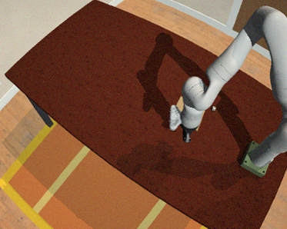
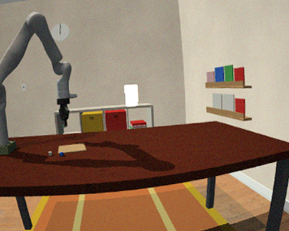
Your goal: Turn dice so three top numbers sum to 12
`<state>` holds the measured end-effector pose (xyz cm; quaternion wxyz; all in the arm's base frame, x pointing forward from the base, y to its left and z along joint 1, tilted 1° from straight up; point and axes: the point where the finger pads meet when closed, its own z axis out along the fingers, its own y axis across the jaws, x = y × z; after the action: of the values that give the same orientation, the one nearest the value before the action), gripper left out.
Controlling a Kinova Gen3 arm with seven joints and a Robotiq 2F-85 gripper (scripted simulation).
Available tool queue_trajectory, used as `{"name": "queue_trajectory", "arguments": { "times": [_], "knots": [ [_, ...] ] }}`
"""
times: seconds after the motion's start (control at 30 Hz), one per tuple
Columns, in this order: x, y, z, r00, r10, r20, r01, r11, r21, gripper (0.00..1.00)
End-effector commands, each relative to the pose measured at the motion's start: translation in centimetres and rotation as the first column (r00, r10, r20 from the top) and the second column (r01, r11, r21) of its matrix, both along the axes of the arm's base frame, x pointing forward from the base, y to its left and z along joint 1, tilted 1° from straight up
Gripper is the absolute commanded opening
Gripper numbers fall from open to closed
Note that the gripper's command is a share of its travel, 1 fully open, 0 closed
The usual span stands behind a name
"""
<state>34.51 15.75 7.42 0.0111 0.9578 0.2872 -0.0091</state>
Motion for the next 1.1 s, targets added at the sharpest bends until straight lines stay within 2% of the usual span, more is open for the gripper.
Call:
{"name": "queue_trajectory", "arguments": {
  "times": [0.0,0.23,0.3,0.6,0.8,0.87,1.07],
  "knots": [
    [0.0,-0.2,-0.2,0.997,0.081,-0.01,-0.081,0.997,0.007,0.11],
    [0.3,0.0,-0.1,0.937,0.349,-0.004,-0.349,0.937,0.015,0.11],
    [0.3,0.0,-0.1,0.937,0.349,-0.004,-0.349,0.937,0.015,0.11],
    [0.7,0.3,0.1,0.808,0.589,0.011,-0.589,0.808,0.019,0.11],
    [0.9,0.4,0.2,0.733,0.68,0.019,-0.68,0.733,0.018,0.11],
    [0.9,0.4,0.2,0.733,0.68,0.019,-0.68,0.733,0.018,0.11],
    [1.0,0.4,0.3,0.685,0.728,0.024,-0.729,0.684,0.016,0.11]
  ]
}}
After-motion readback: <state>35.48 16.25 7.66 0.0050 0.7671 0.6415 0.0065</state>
